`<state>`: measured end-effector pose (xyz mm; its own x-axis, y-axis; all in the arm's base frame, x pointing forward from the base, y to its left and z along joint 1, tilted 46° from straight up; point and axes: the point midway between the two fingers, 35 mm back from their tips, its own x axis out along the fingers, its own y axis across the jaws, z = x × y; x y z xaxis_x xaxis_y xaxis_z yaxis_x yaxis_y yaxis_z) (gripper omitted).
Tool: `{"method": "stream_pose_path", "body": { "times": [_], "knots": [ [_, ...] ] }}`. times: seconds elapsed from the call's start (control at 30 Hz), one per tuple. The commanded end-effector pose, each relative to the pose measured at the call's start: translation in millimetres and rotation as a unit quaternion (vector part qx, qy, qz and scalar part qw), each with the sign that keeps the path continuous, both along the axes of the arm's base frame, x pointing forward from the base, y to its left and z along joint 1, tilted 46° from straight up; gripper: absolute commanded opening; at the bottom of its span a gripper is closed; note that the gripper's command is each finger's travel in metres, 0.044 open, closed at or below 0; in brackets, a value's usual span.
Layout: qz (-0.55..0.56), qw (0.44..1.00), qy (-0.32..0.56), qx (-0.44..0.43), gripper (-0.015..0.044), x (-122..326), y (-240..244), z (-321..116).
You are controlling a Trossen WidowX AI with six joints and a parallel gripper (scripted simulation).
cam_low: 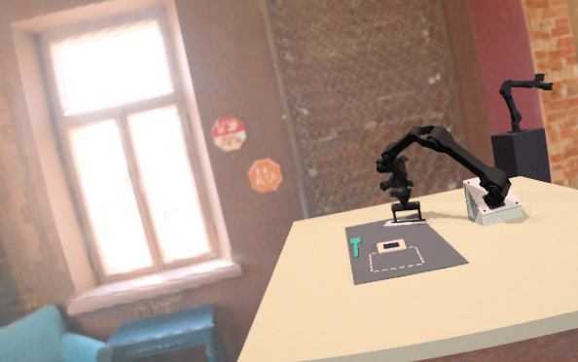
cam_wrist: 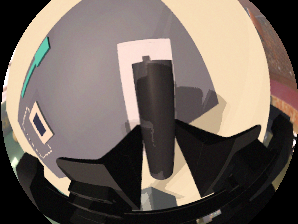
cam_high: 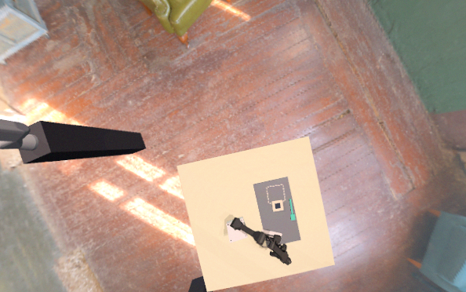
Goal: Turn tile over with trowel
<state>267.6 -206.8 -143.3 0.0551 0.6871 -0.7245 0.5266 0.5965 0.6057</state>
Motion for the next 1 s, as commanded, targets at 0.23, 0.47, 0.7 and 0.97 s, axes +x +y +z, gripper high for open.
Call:
{"method": "stream_pose_path", "body": {
  "times": [0.23, 0.47, 0.7, 0.97],
  "knots": [
    [0.068, 0.996, -0.065, -0.001, 0.013, -0.9, 2.4, -1.6],
    [0.142, 0.981, -0.135, -0.007, 0.013, -0.9, 2.4, -1.7],
    [0.213, 0.956, -0.203, -0.012, 0.013, -0.9, 2.4, -1.7],
    [0.292, 0.915, -0.278, -0.018, 0.013, -0.9, 2.4, -1.7]
  ]
}}
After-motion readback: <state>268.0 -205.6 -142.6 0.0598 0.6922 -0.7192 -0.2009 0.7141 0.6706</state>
